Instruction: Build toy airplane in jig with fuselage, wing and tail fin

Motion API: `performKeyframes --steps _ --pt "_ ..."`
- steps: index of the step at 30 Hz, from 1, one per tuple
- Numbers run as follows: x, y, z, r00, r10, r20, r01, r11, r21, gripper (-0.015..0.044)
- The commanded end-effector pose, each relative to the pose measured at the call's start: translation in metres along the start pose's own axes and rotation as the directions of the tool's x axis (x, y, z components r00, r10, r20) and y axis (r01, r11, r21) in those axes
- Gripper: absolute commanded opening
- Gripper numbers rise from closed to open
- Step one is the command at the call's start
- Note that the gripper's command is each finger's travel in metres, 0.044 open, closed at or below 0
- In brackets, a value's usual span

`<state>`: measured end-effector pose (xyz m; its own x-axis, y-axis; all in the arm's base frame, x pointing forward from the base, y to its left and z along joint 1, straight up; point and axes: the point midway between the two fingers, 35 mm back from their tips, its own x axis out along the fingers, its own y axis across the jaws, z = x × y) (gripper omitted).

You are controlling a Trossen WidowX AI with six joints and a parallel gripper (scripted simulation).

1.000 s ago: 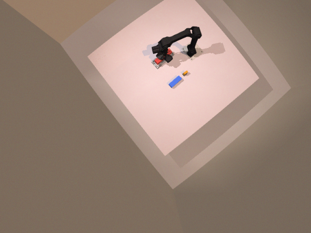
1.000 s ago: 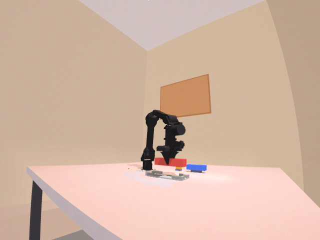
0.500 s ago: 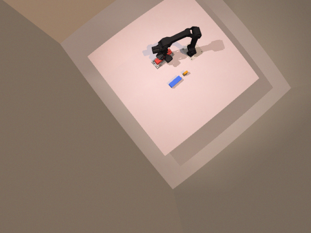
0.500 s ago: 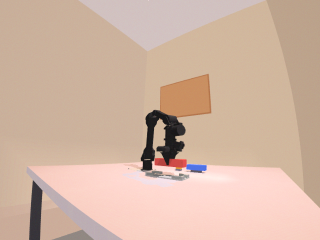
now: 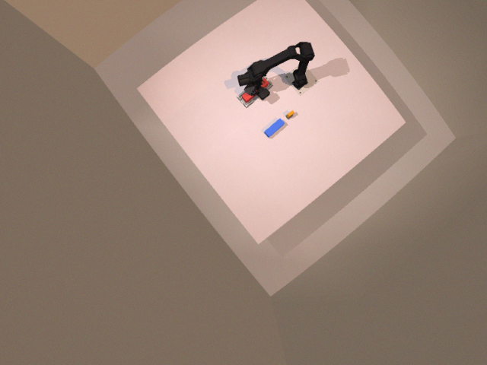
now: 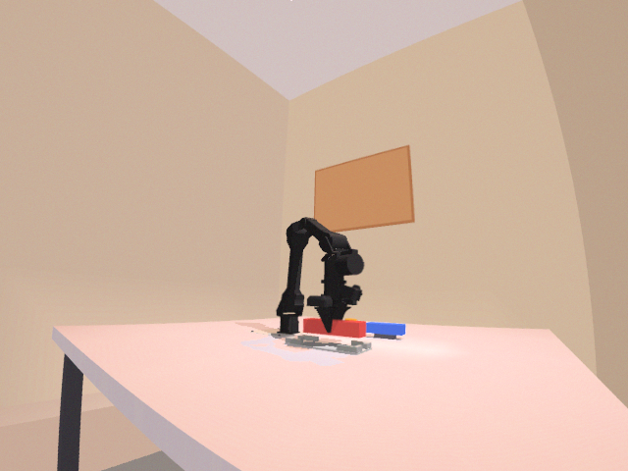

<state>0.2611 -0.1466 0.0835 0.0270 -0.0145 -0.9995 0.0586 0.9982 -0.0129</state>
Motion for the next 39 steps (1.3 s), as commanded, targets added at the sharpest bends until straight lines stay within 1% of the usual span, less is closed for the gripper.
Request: performKeyframes --steps 1,9,14,19,34,35,39 --pt "0.0079 -0.0006 -0.0006 1.000 -0.002 -0.003 0.002 1.000 -0.004 0.0195" --pt "0.0151 -0.0005 -0.0011 1.000 -0.002 -0.004 0.002 1.000 -0.004 0.0195" --pt "0.0128 0.0002 -0.0010 1.000 0.001 -0.003 -0.001 1.000 0.000 0.0161" --pt "0.0128 0.0002 -0.0010 1.000 0.001 -0.003 -0.001 1.000 0.000 0.0030" --pt "0.0128 0.0002 -0.0010 1.000 0.001 -0.003 -0.001 1.000 0.000 0.0424" --pt "0.0128 0.0002 -0.0010 1.000 0.001 -0.003 -0.001 1.000 0.000 0.0440" --pt "0.0128 0.0002 -0.0010 1.000 0.001 -0.003 -0.001 1.000 0.000 0.0440"
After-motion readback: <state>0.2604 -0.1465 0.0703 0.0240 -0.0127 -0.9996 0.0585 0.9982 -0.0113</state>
